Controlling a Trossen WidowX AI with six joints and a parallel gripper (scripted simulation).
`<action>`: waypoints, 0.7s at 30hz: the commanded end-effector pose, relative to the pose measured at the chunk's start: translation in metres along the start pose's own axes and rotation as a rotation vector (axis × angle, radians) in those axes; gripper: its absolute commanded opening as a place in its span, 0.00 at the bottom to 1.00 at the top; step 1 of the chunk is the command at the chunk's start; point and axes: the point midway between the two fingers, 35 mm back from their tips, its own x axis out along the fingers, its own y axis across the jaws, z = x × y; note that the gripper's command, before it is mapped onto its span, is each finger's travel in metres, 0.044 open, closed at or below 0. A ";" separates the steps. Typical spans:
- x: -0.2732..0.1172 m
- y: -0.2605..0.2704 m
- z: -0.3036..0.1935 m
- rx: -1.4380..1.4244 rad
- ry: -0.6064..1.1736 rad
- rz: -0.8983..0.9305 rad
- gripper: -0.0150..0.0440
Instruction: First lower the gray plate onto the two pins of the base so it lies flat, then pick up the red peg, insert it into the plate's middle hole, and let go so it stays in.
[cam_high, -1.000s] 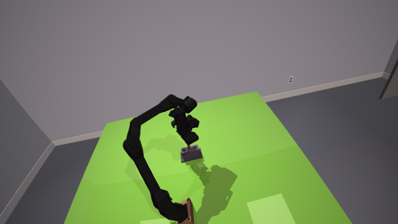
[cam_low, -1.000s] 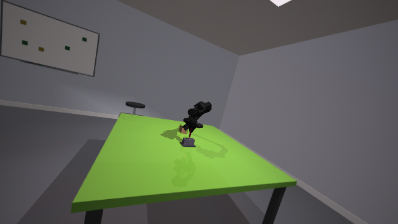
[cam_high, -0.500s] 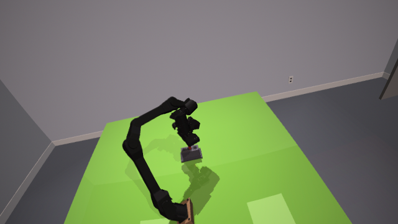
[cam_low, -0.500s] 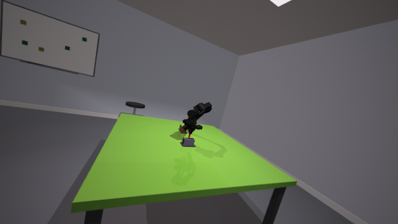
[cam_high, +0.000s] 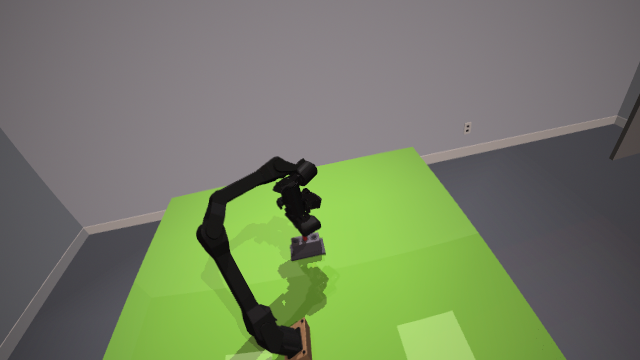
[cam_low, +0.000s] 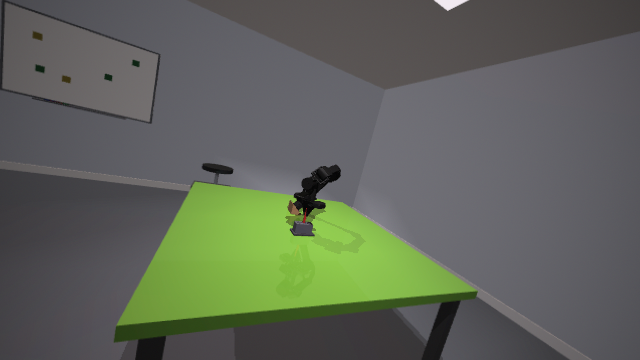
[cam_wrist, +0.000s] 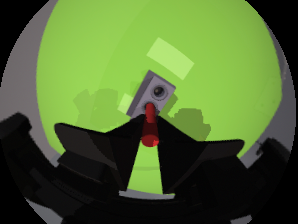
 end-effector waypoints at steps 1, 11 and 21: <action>0.000 0.000 0.000 0.000 0.000 0.000 0.25; 0.001 0.002 0.000 0.000 0.000 0.000 0.25; 0.002 0.001 0.000 -0.004 0.000 -0.003 0.25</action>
